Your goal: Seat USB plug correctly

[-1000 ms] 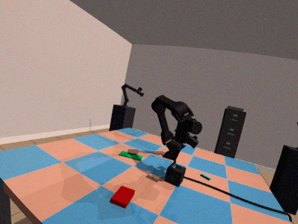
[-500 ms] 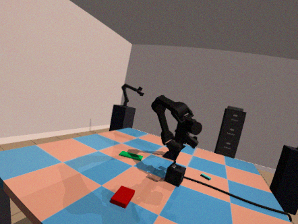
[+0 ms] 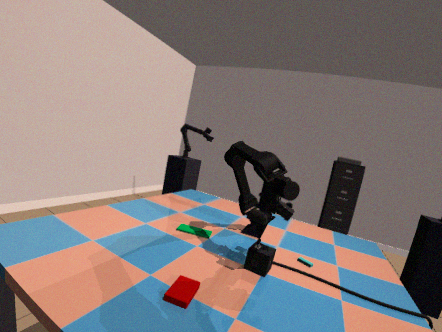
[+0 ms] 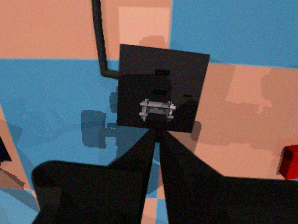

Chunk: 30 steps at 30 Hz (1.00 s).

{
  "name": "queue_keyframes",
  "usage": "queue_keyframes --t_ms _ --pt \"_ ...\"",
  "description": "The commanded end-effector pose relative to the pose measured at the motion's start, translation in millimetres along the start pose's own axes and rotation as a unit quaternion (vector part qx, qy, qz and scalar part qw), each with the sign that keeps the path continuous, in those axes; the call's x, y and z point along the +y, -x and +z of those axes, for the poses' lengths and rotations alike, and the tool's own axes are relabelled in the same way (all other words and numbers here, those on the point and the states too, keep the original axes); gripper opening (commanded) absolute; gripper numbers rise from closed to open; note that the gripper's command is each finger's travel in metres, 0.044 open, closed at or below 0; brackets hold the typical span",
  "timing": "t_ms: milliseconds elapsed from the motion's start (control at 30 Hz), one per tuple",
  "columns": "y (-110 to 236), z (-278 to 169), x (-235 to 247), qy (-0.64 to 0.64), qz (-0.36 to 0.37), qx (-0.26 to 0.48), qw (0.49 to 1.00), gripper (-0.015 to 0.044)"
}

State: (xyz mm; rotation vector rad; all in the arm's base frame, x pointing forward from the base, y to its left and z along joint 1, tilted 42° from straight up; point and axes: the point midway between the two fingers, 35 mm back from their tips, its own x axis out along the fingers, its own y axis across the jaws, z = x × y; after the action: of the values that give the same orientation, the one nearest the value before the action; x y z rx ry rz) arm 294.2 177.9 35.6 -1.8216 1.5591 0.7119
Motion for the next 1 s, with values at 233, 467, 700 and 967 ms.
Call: queue_keyframes --t_ms 233,467,700,967 --pt "-1.2 -0.2 -0.6 0.0 -0.002 0.0 1.0 0.0" --pt "-2.0 -0.2 -0.6 0.0 -0.002 0.0 1.0 0.0" --pt "-2.8 -0.2 -0.6 0.0 -0.002 0.0 1.0 0.0" --pt "-3.8 -0.2 -0.6 0.0 -0.002 0.0 1.0 0.0"
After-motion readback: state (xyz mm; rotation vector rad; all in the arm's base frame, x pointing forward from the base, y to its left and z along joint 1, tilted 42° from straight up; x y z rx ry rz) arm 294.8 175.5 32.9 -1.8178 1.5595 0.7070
